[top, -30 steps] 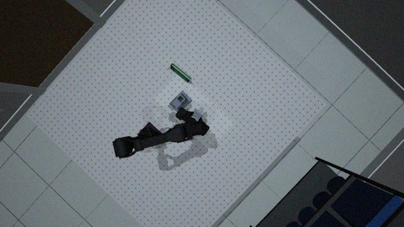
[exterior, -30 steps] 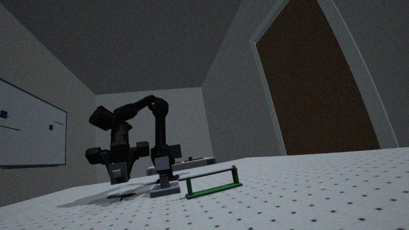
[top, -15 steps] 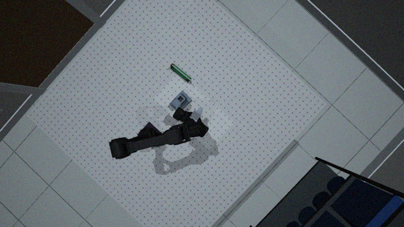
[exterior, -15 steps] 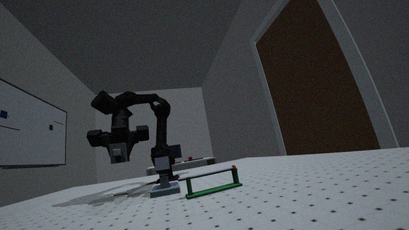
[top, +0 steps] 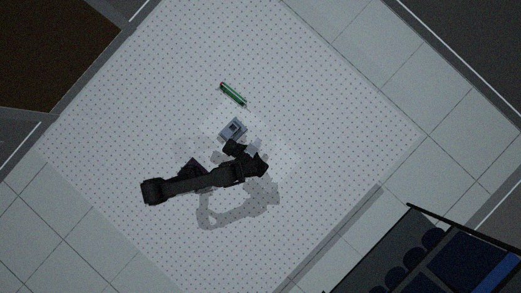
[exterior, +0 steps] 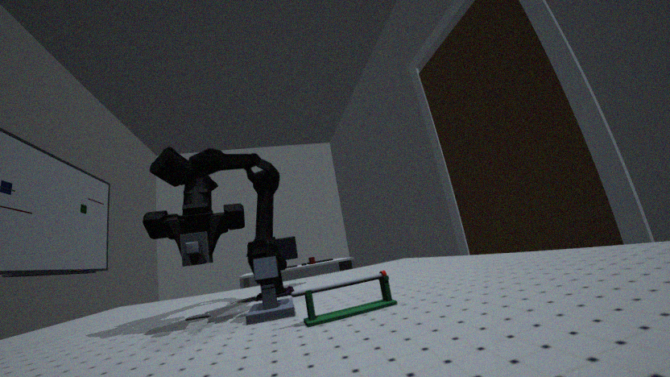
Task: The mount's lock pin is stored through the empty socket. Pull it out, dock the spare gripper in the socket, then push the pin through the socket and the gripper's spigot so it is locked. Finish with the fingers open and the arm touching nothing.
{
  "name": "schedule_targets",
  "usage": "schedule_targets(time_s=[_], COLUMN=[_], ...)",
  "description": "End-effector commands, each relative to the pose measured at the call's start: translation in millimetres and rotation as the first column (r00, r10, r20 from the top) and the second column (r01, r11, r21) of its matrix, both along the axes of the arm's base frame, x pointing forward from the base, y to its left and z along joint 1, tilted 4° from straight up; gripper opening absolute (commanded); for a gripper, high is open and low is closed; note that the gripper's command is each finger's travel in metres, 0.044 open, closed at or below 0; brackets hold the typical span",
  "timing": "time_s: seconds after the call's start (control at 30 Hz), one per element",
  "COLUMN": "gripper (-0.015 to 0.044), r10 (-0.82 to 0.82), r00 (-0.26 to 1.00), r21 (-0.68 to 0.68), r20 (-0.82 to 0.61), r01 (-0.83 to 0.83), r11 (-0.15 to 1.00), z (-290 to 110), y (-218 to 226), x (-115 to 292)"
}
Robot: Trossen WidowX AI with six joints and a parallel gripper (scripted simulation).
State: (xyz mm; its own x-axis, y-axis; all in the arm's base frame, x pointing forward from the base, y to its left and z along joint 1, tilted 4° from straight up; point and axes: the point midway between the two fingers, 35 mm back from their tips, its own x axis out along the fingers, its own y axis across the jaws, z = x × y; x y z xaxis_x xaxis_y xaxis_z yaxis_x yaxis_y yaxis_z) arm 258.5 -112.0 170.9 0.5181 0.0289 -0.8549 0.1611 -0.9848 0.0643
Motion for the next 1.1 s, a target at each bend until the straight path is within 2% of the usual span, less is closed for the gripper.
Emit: schedule_targets(time_s=[0.0, 0.23, 0.5, 0.77, 1.07], gripper=[0.0, 0.0, 0.0, 0.0, 0.0], r10=[0.039, 0.222, 0.419, 0.583, 0.718], r00=[0.999, 0.975, 0.908, 0.81, 0.678], r21=[-0.031, -0.185, -0.357, -0.514, -0.656], r20=[0.01, 0.024, 0.004, -0.053, -0.155], r01=[-0.039, -0.214, -0.39, -0.523, -0.614], r11=[0.999, 0.959, 0.849, 0.68, 0.438], z=[1.0, 3.0, 5.7, 8.7, 12.3], y=[2.1, 13.1, 25.4, 37.3, 50.3], x=[0.8, 2.0, 3.0, 3.3, 2.9])
